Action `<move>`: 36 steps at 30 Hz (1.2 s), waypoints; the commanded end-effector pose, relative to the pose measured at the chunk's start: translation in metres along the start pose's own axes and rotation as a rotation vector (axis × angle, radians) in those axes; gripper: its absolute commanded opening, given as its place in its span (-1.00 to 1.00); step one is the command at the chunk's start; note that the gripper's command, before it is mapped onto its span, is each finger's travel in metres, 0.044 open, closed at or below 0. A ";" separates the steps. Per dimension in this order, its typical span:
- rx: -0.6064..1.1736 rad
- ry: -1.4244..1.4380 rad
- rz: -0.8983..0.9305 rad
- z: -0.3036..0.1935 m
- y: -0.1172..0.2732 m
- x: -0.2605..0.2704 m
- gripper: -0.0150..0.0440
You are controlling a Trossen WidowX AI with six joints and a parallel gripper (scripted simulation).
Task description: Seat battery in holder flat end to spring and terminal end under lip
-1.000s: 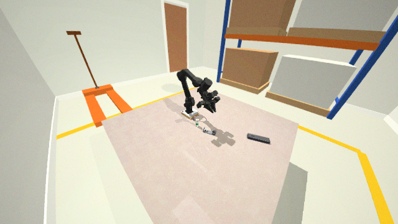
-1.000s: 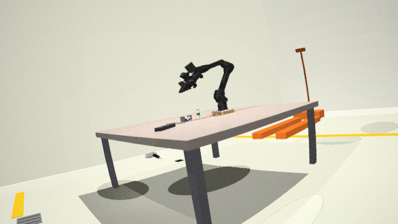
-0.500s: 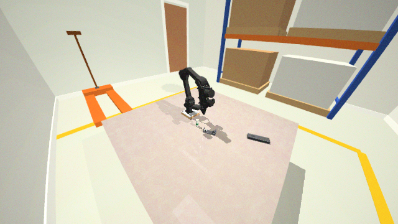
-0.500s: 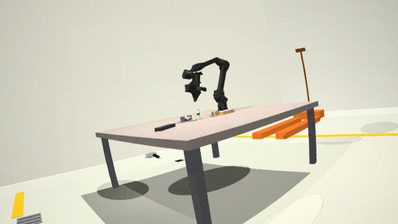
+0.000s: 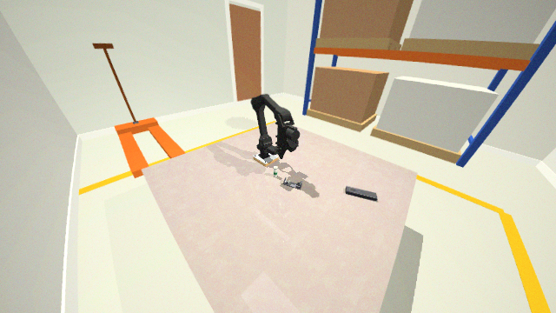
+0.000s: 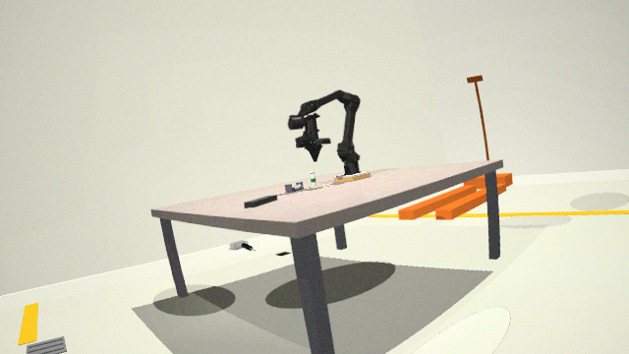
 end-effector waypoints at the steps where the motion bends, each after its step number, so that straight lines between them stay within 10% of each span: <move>1: 0.016 0.004 0.009 -0.001 -0.026 0.001 -0.49; 36: 0.016 0.004 0.005 -0.001 -0.068 -0.033 -0.49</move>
Point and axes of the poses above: the point midway between the two fingers, 35 mm back from their tips, its own y axis back along the fingers, its own x axis across the jaws, z = x × y, the point moved 2 cm from there along y, back along the fingers, and after that the axes turned 2 degrees about -y, right-handed, at the moved point
